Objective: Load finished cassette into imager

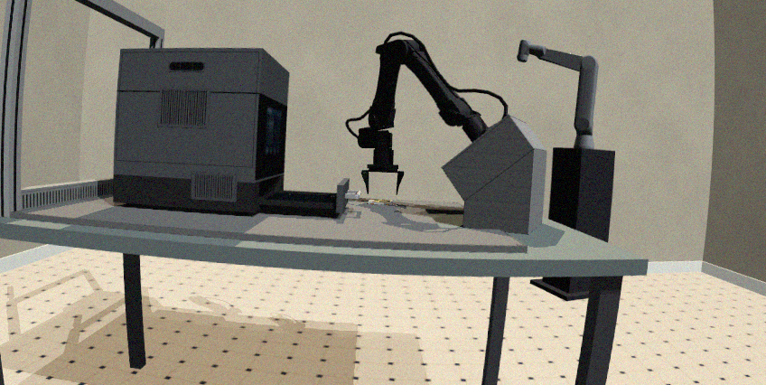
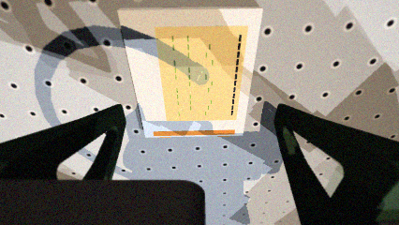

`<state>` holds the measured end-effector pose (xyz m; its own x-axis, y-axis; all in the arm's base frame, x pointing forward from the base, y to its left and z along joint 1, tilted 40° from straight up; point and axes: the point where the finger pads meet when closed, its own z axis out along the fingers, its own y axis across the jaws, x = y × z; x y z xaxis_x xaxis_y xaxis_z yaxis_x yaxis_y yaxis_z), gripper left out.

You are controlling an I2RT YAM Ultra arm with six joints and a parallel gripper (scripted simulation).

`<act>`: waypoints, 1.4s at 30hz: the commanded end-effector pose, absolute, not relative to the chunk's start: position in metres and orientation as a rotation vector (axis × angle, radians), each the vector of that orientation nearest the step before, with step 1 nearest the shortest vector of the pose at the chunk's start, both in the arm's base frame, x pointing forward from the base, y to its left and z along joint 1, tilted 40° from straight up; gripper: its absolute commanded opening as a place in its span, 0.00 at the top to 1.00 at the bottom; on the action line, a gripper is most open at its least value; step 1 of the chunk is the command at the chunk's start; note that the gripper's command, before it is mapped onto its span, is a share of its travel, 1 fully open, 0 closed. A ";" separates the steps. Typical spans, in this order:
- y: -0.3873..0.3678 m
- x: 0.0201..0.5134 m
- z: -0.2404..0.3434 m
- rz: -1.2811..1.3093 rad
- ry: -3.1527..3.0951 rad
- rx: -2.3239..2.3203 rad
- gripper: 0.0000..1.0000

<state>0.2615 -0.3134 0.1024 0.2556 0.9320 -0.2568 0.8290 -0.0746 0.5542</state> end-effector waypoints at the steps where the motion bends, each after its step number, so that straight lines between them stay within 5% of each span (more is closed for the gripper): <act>1: -0.329 0.273 0.120 0.196 1.552 1.872 0.00; 42: -0.327 0.265 0.105 0.188 1.549 1.892 0.00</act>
